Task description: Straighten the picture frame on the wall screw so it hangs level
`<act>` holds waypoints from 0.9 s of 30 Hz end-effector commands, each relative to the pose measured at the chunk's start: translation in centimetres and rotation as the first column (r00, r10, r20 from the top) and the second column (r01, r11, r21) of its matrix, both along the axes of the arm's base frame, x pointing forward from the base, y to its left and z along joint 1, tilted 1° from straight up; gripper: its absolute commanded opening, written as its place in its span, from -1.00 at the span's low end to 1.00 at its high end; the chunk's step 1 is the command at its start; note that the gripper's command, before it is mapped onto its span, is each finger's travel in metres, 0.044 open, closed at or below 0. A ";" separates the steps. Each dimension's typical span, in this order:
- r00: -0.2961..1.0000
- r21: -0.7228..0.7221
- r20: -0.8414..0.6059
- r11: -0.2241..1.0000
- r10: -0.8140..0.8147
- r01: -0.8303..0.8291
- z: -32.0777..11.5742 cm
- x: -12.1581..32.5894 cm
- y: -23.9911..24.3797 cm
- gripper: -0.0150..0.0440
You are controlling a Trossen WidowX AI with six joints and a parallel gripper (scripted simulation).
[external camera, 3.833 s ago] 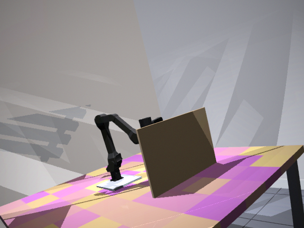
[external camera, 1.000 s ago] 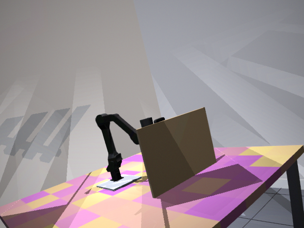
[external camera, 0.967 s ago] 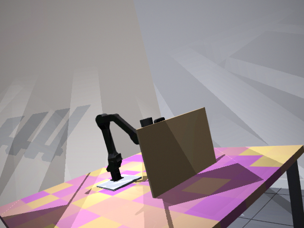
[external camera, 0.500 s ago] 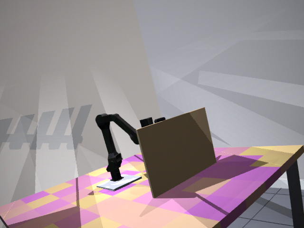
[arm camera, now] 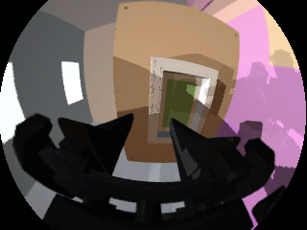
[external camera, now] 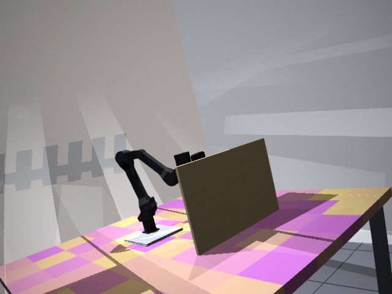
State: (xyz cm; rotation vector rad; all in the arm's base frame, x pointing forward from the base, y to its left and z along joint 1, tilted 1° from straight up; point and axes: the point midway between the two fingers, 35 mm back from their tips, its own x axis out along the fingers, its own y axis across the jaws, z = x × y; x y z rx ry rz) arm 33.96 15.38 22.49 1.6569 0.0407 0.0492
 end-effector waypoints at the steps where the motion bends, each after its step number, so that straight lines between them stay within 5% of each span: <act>1: 1.000 0.066 -0.006 0.998 -0.001 0.001 -0.7 -4.2 -0.6 0.39; 8: 1.000 0.067 -0.001 0.998 0.004 -0.004 -0.1 -4.9 -0.3 0.39; 17: 1.000 0.077 -0.016 0.997 -0.001 0.002 3.1 -13.1 -1.1 0.39; 27: 1.000 0.078 -0.016 0.997 -0.001 0.002 3.2 -13.2 -1.1 0.39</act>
